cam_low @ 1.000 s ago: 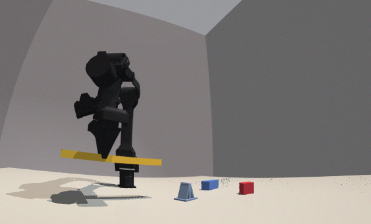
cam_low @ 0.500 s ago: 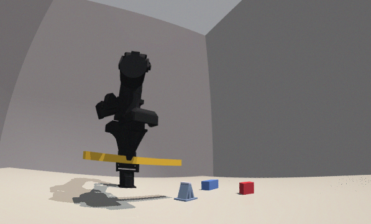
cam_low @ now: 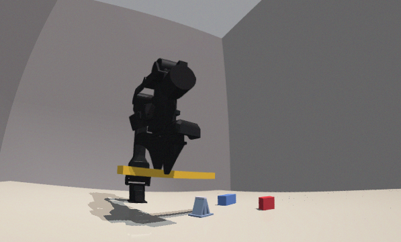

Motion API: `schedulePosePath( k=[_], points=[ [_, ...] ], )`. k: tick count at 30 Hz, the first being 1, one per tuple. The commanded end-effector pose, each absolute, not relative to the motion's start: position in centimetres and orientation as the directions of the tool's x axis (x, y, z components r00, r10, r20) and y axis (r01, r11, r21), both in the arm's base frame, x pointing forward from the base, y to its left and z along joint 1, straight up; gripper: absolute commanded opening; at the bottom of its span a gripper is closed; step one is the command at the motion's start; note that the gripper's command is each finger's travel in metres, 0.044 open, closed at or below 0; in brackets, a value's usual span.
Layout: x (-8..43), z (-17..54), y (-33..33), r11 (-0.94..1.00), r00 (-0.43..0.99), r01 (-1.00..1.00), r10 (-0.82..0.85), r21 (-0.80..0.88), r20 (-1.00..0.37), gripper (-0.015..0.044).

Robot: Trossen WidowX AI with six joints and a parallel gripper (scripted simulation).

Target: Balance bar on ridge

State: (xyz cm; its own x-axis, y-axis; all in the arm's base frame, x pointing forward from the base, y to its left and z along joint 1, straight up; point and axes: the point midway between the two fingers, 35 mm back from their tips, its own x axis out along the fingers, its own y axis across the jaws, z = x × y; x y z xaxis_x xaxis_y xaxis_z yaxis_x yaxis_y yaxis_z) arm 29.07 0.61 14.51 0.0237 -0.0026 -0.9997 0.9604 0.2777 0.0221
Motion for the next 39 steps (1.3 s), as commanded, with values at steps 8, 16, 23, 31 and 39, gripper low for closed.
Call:
schedulePosePath(
  k=[8,16,23,31,39],
  points=[
    [29.1,14.8,5.2,0.307,0.03,0.951,0.005,0.03,-1.0,0.0],
    [28.8,14.9,8.0,0.327,0.03,0.944,0.008,0.031,-1.0,0.0],
    [28.9,14.5,8.1,0.328,0.03,0.944,0.008,0.031,-1.0,0.0],
    [29.0,13.2,8.3,0.328,0.03,0.944,0.009,0.031,-1.0,0.0],
    [29.0,11.9,8.2,0.328,0.03,0.944,0.008,0.031,-1.0,0.0]
  ],
)
